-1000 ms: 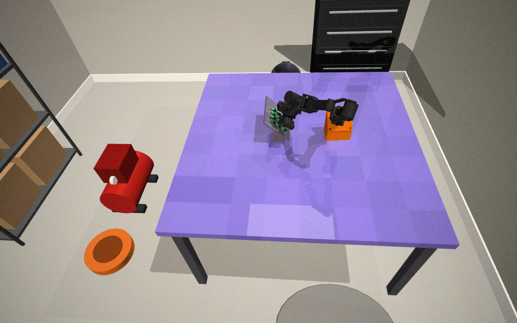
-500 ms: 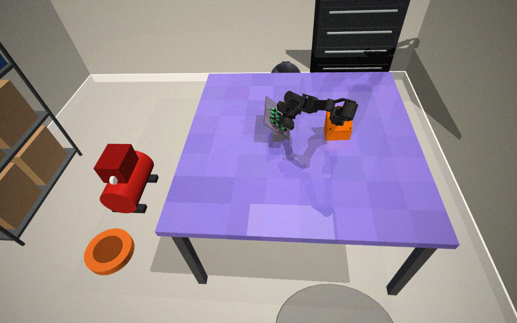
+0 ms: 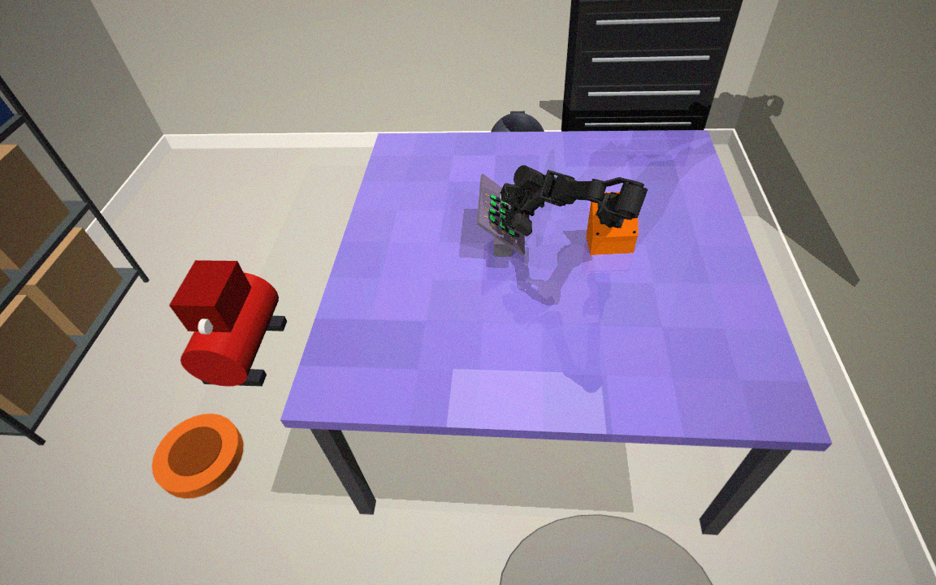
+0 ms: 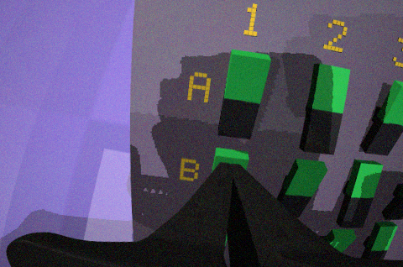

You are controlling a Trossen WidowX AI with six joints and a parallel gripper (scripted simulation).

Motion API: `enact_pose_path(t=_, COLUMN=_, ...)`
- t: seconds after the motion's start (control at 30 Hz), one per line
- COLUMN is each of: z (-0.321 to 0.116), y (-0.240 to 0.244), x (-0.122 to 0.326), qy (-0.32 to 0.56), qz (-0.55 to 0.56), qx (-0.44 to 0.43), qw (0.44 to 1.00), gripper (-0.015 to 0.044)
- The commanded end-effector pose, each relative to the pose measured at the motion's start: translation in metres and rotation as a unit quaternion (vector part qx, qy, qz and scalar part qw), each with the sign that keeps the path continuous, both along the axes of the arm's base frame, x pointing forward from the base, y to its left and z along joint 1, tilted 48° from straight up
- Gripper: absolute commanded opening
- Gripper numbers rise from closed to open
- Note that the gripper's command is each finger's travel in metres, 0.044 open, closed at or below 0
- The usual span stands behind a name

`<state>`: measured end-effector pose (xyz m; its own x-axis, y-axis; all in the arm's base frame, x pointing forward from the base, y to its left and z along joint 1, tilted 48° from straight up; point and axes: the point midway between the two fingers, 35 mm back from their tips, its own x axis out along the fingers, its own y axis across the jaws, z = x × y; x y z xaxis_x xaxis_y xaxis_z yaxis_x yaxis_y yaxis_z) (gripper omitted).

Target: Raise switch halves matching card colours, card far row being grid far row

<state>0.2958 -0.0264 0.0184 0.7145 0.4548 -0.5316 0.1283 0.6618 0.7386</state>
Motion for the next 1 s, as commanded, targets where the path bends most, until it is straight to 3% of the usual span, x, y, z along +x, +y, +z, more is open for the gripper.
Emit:
enact_pose_path(t=0.0, z=0.0, y=0.0, x=0.001, qy=0.0, qz=-0.002, qx=0.0, qw=1.0, gripper=0.0)
enact_pose_path(t=0.57, z=-0.002, y=0.001, x=0.003, qy=0.0, qz=-0.002, qx=0.0, qw=1.0, gripper=0.0)
enact_pose_path(t=0.83, z=0.031, y=-0.027, x=-0.044, qy=-0.006, qz=-0.011, qx=-0.003, qw=1.0, gripper=0.0)
enact_pose_path(t=0.97, z=0.032, y=-0.028, x=-0.046, qy=-0.007, qz=-0.011, qx=-0.003, qw=1.0, gripper=0.0)
